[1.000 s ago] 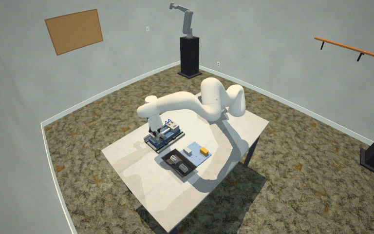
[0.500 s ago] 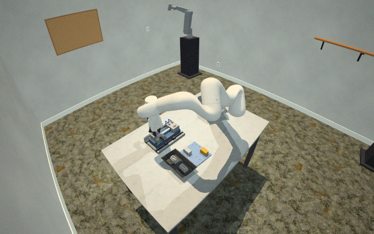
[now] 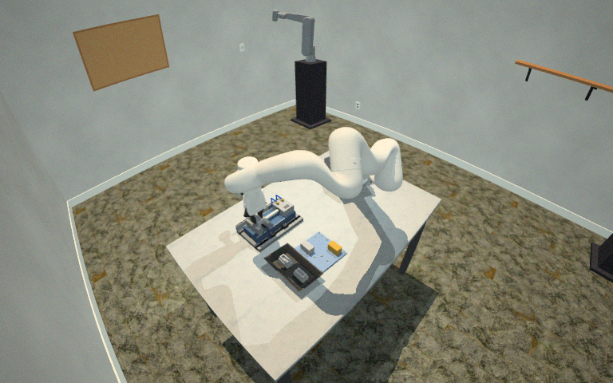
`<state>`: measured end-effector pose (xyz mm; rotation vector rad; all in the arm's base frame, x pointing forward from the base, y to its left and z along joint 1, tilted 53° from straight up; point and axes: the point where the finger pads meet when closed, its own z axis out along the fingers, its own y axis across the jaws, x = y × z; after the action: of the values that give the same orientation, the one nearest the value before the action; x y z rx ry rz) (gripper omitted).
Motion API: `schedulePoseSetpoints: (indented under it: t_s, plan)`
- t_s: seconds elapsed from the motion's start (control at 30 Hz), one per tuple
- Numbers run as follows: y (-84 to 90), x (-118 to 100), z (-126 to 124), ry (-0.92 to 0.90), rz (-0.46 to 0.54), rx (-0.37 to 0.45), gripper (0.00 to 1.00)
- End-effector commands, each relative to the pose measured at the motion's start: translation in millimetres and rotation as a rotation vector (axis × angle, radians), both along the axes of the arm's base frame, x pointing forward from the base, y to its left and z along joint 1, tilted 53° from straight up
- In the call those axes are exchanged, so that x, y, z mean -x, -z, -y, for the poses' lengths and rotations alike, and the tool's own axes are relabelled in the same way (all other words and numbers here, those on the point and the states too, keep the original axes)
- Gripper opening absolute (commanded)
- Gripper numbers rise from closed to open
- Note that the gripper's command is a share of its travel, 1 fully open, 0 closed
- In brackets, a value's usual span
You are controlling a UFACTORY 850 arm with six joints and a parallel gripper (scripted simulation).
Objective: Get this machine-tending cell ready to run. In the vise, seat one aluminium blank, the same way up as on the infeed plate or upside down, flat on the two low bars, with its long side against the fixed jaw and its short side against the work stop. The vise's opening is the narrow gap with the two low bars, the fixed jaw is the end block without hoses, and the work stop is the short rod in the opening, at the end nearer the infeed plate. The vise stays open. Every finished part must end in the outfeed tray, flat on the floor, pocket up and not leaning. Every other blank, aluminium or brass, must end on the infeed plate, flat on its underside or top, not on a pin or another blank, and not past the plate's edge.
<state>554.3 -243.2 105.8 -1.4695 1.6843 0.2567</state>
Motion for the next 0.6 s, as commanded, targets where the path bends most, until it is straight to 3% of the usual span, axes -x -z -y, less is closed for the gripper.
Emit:
schedulePoseSetpoints:
  t_s: [0.0,0.27,0.3,0.57]
  plan:
    - [-0.5,-0.2,0.9,0.001,0.001,0.001,0.00]
    - [-0.5,-0.2,0.9,0.001,0.001,0.001,0.00]
    - [-0.5,-0.2,0.9,0.001,0.001,0.001,0.69]
    - [-0.5,-0.2,0.9,0.001,0.001,0.001,0.69]
